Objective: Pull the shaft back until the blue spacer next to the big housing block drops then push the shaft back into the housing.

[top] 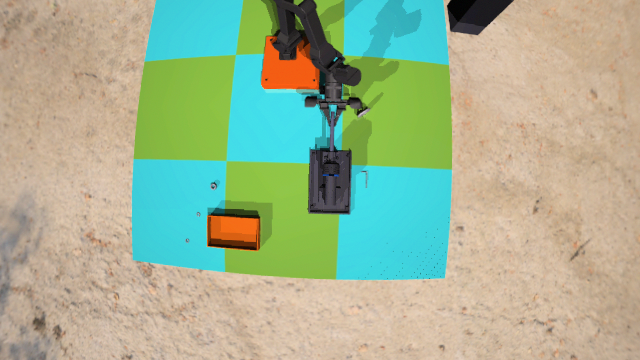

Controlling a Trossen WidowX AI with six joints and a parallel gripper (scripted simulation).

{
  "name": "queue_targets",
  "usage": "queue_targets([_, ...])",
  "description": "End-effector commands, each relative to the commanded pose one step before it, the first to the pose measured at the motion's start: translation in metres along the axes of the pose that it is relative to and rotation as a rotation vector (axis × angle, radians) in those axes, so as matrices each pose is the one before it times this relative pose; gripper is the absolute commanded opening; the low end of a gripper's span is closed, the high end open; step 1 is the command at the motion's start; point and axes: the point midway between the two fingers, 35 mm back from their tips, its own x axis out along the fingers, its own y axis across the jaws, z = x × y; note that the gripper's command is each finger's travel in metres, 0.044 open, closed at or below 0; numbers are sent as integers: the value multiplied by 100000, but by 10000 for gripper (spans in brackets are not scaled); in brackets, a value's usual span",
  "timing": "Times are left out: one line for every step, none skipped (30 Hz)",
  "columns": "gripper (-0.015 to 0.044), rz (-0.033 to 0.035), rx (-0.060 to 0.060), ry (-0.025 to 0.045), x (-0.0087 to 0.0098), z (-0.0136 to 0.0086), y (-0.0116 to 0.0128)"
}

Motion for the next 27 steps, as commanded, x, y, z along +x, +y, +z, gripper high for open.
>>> queue_targets([0,232,-157,241,156,-194,33])
queue_targets([0,0,0,2,22,-16,0])
queue_targets([0,0,0,2,22,-16,-1])
queue_targets([0,0,0,2,22,-16,-1])
queue_targets([0,0,0,2,22,-16,-2])
queue_targets([0,0,0,2,22,-16,-2])
queue_targets([0,0,0,2,22,-17,-2])
queue_targets([0,0,0,2,22,-16,-2])
queue_targets([0,0,0,2,22,-16,-2])
queue_targets([0,0,0,2,22,-17,-2])
queue_targets([0,0,0,2,22,-17,-1])
queue_targets([0,0,0,2,22,-16,-1])
queue_targets([0,0,0,2,22,-16,-1])
queue_targets([0,0,0,2,22,-16,-1])
queue_targets([0,0,0,2,22,-16,-1])
queue_targets([0,0,0,2,22,-16,-1])
queue_targets([0,0,0,2,23,-16,-1])
queue_targets([0,0,0,2,23,-16,-1])
queue_targets([0,0,0,2,23,-16,-1])
queue_targets([0,0,0,2,23,-15,0])
queue_targets([0,0,0,2,23,-15,0])
queue_targets([0,0,0,2,23,-15,0])
queue_targets([0,0,0,2,23,-15,0])
queue_targets([0,0,0,2,23,-14,0])
queue_targets([0,0,0,2,23,-15,0])
queue_targets([0,0,0,2,23,-15,0])
queue_targets([0,0,0,2,23,-15,0])
